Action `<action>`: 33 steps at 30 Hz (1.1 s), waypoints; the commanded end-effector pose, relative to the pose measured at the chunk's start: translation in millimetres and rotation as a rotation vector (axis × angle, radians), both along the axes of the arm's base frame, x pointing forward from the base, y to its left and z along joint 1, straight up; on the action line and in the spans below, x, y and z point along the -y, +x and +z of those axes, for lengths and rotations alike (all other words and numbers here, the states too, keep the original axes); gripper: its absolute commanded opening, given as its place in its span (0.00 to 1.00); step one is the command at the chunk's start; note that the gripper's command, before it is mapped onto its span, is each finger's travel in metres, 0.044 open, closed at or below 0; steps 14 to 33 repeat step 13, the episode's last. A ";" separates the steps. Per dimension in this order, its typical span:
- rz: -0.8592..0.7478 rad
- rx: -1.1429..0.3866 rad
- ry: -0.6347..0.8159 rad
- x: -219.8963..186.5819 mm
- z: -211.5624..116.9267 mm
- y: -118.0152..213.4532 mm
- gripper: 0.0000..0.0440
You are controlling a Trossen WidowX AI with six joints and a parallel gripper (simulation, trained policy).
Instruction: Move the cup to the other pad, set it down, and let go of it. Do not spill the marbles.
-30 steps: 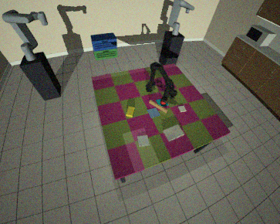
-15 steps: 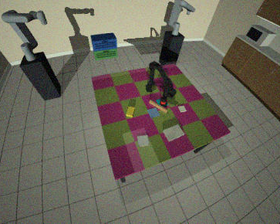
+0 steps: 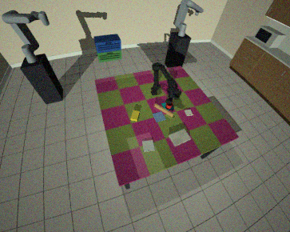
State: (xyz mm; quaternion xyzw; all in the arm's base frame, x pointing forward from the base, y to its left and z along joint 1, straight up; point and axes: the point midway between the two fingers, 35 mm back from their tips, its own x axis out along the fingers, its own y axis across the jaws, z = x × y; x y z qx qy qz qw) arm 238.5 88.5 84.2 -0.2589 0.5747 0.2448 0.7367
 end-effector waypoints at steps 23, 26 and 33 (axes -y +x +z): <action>0.003 0.088 0.071 -0.1 25.1 -5.3 0.61; 0.003 0.088 0.071 -0.1 25.1 -5.3 0.61; 0.003 0.088 0.071 -0.1 25.1 -5.3 0.61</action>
